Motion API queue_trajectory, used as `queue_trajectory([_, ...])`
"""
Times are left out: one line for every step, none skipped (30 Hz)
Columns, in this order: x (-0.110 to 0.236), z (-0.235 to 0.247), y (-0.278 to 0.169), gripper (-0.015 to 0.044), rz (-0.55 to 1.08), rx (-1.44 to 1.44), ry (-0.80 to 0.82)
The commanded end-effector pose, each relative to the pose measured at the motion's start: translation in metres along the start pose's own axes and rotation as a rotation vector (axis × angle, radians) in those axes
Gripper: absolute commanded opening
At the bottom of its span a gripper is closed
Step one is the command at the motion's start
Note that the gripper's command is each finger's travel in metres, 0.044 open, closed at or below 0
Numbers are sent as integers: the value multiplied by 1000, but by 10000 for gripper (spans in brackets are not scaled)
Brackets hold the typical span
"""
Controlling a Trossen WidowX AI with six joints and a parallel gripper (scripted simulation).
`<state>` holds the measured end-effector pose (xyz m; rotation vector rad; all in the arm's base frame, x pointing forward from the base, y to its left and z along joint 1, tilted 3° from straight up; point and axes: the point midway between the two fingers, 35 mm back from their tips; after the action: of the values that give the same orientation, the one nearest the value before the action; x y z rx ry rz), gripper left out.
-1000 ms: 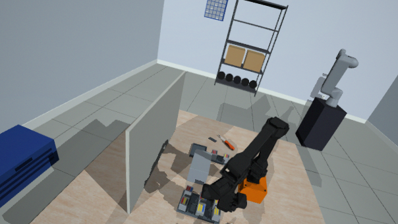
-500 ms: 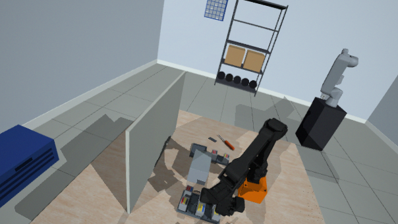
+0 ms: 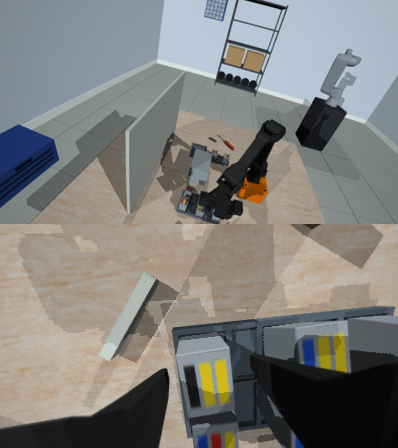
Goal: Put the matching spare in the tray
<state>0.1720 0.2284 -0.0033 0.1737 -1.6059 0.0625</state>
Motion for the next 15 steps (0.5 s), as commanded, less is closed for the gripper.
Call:
queue_trajectory([-8, 3, -3, 300, 12, -3, 5])
queue_trajectory([-10, 3, -4, 300, 12, -3, 5])
queue_trajectory([-11, 3, -4, 300, 12, -3, 5])
queue_trajectory([-13, 3, -4, 300, 12, -3, 5])
queue_trajectory([-15, 4, -4, 300, 12, -3, 5])
queue_trajectory([-16, 4, -4, 300, 12, -3, 5])
queue_trajectory([-18, 4, -4, 300, 12, -3, 5])
queue_trajectory([-19, 4, -4, 300, 12, -3, 5])
queue_trajectory([-21, 5, -5, 300, 12, -3, 5])
queue_trajectory([-22, 5, -5, 300, 12, -3, 5])
queue_trajectory([-23, 5, -5, 300, 12, -3, 5])
queue_trajectory([-23, 5, -5, 300, 12, -3, 5])
queue_trajectory([-23, 5, -5, 300, 12, -3, 5])
queue_trajectory([-23, 5, -5, 300, 12, -3, 5])
queue_trajectory([-23, 5, -5, 300, 12, -3, 5])
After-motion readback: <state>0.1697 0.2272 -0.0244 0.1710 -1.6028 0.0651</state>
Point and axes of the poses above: the point midway between the two fingers, 35 mm back from their tips, its own x axis back along the fingers, its own z axis across the jaws, y = z × x, and after that the axes turned 8 degrees about x, right-handed
